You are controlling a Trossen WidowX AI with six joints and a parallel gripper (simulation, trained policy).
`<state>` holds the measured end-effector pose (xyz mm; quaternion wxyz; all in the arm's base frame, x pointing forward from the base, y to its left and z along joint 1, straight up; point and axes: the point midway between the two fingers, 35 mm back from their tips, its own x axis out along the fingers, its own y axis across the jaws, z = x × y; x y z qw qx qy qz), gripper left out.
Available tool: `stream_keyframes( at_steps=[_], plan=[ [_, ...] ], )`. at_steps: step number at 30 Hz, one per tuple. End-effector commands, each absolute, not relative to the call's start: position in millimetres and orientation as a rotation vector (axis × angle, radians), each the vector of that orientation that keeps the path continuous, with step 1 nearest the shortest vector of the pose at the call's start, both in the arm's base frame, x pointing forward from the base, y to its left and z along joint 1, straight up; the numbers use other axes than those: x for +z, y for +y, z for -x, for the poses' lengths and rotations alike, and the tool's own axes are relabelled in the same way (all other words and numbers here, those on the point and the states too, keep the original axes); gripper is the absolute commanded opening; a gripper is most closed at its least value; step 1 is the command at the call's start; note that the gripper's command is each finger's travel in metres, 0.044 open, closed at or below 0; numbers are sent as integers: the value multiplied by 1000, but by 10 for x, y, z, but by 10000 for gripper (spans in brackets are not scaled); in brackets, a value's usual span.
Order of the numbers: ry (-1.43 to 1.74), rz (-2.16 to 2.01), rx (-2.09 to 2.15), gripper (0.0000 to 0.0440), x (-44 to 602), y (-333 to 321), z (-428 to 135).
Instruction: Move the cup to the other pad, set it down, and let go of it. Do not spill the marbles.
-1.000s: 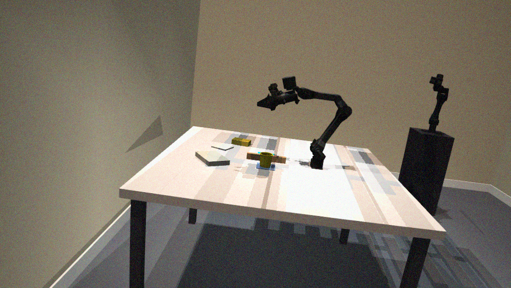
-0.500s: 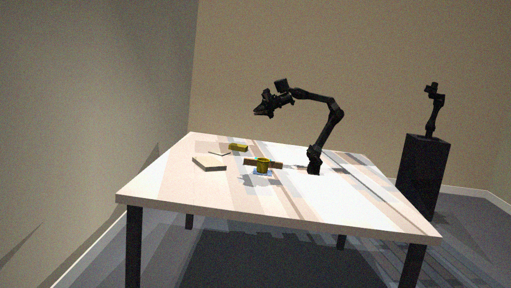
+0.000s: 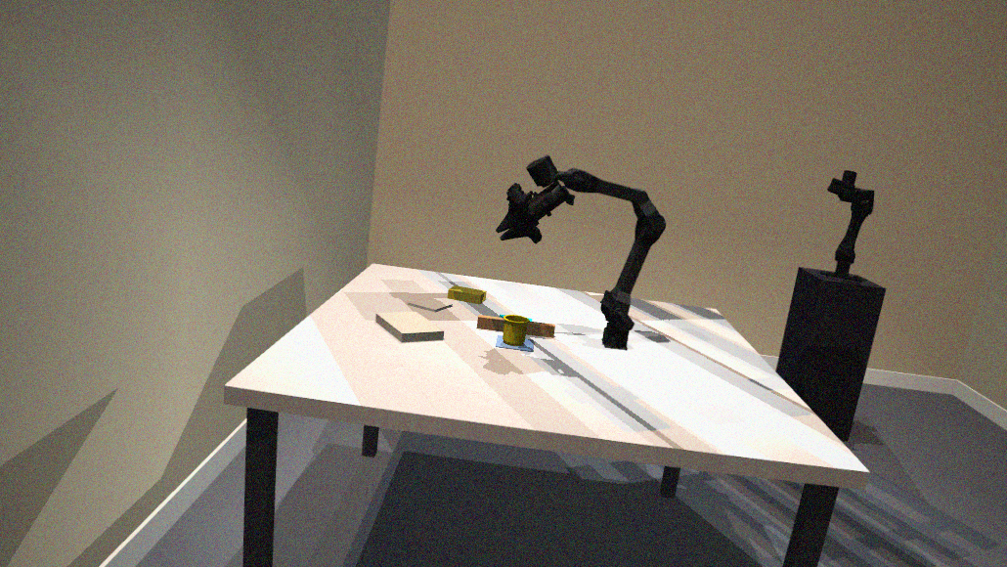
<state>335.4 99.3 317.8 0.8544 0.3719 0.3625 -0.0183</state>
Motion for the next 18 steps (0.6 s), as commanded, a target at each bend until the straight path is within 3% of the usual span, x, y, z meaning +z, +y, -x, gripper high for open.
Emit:
stream_keyframes(
  at_steps=[1,18],
  plan=[
    [814,-814,-70,165,3115,1037,-3350],
    [1042,-896,-276,144,2773,1138,-3249]
  ],
)
